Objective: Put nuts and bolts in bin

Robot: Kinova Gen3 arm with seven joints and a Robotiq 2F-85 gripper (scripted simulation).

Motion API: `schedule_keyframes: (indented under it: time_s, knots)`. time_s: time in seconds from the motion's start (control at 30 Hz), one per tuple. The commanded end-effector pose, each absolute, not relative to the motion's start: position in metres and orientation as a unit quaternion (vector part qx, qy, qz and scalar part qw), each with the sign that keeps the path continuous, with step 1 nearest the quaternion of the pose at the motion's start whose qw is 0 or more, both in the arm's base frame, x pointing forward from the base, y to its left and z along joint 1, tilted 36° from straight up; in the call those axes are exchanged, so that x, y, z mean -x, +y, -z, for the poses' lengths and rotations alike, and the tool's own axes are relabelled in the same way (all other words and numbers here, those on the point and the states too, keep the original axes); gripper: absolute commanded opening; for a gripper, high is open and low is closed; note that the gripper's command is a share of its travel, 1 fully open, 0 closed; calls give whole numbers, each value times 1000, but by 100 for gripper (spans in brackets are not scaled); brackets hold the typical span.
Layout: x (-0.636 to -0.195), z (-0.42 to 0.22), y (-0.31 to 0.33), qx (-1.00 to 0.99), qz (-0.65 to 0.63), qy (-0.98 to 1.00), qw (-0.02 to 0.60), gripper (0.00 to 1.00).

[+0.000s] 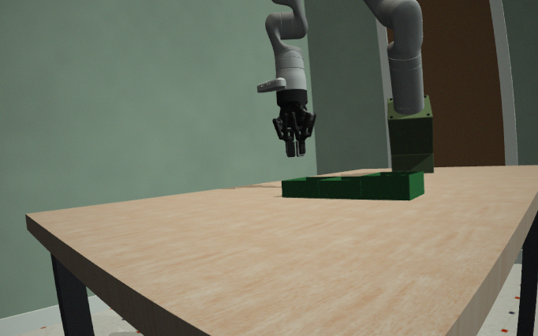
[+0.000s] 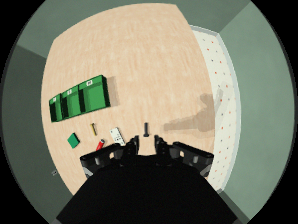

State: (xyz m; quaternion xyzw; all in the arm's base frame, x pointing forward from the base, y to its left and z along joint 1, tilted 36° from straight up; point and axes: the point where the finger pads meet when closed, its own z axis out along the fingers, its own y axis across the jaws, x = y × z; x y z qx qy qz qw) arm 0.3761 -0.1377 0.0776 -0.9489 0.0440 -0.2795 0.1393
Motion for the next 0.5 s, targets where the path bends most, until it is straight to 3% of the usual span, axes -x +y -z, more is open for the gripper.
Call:
schedule_keyframes:
  time_s: [0.0,0.47]
  knots:
    - [-378,-79,-138,949,281,43,138,30]
    - [-378,-80,-137,949,281,43,138,30]
